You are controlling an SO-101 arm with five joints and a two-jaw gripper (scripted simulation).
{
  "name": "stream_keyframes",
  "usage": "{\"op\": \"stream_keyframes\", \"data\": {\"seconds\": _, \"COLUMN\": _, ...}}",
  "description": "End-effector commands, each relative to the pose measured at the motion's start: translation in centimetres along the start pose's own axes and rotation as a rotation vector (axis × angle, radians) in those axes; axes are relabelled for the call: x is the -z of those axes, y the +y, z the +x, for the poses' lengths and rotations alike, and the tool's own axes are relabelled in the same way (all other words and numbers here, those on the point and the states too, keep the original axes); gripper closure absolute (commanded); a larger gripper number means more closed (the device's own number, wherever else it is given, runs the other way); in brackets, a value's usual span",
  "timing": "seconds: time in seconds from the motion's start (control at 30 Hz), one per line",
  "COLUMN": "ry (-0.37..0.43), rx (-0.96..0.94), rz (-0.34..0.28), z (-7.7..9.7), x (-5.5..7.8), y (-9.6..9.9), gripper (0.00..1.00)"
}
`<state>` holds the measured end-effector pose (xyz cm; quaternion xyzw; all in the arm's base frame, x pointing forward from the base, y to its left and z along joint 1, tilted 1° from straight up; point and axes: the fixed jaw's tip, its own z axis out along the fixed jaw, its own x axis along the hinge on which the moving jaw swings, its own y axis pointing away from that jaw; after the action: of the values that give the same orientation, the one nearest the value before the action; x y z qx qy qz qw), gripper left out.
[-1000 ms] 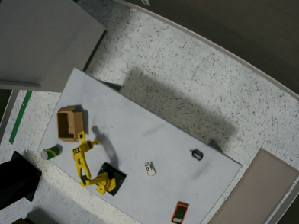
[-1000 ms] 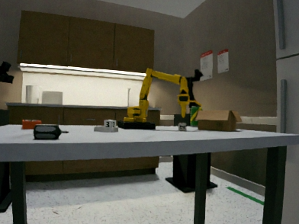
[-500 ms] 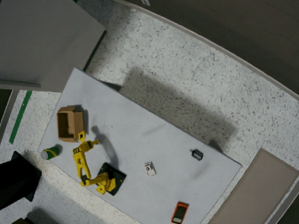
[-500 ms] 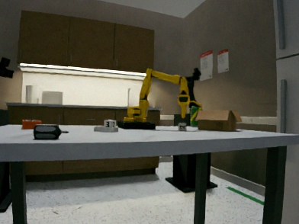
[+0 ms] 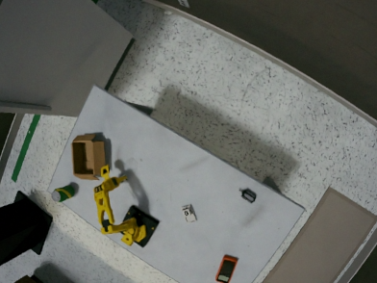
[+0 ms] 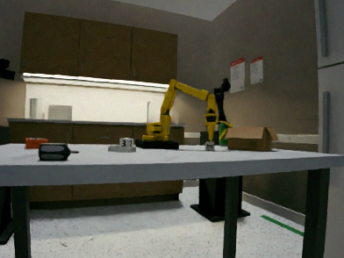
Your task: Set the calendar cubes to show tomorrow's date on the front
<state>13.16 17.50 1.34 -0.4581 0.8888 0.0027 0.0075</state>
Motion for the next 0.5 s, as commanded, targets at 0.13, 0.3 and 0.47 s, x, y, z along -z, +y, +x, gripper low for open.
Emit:
{"op": "stream_keyframes", "data": {"seconds": 0.13, "ry": 0.03, "rx": -0.002, "rz": -0.003, "z": 0.5, "x": -1.8, "y": 0.2, "gripper": 0.65}}
{"op": "stream_keyframes", "data": {"seconds": 0.3, "ry": 0.03, "rx": -0.002, "rz": -0.003, "z": 0.5, "x": -2.2, "y": 0.2, "gripper": 0.65}}
{"op": "stream_keyframes", "data": {"seconds": 0.47, "ry": 0.03, "rx": -0.002, "rz": -0.003, "z": 0.6, "x": -2.6, "y": 0.2, "gripper": 0.65}}
